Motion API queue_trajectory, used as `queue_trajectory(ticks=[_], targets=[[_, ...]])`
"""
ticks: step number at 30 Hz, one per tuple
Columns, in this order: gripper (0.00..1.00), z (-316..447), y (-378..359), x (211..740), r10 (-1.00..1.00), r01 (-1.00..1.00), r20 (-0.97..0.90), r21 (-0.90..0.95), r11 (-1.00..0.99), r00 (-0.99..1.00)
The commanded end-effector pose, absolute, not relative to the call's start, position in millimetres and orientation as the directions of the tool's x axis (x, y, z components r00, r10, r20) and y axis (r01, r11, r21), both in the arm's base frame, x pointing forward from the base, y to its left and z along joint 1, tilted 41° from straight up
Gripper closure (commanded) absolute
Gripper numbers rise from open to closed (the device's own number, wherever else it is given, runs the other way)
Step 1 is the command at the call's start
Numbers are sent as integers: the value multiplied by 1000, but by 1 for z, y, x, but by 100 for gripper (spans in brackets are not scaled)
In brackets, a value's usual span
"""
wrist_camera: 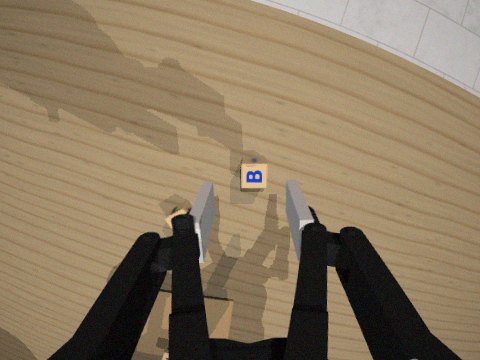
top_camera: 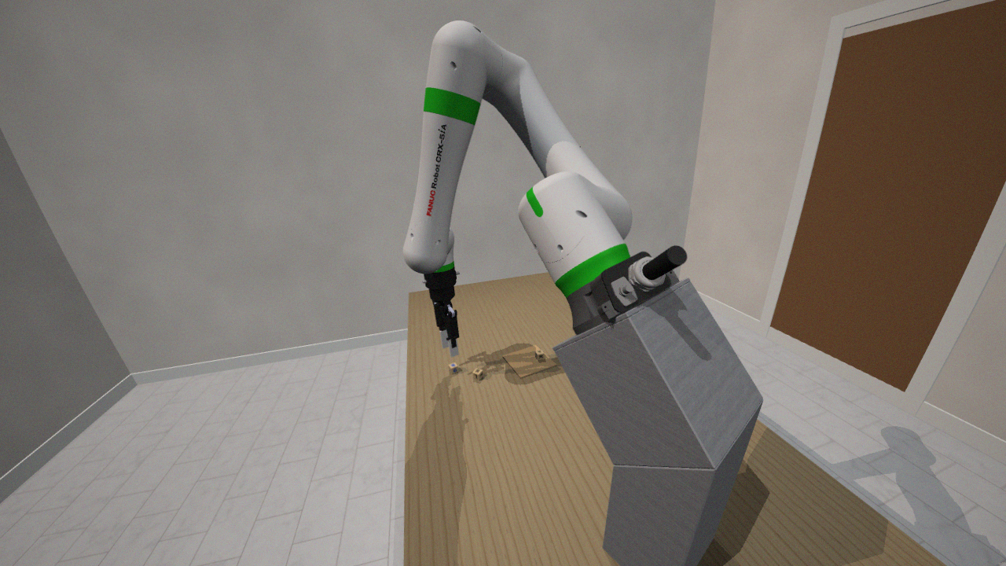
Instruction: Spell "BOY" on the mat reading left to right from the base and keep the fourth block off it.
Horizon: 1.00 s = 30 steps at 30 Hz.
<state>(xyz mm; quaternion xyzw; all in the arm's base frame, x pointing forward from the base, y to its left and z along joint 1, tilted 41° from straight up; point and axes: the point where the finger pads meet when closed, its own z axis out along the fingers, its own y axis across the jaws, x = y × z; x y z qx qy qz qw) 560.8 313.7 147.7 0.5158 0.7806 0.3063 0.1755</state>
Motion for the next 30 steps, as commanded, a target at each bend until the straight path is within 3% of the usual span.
queue_trajectory(ticks=[1,30], targets=[[63,145,315,563,913,697,41,661,279,-405],[63,114,326,591,913,696,41,661,279,-405]])
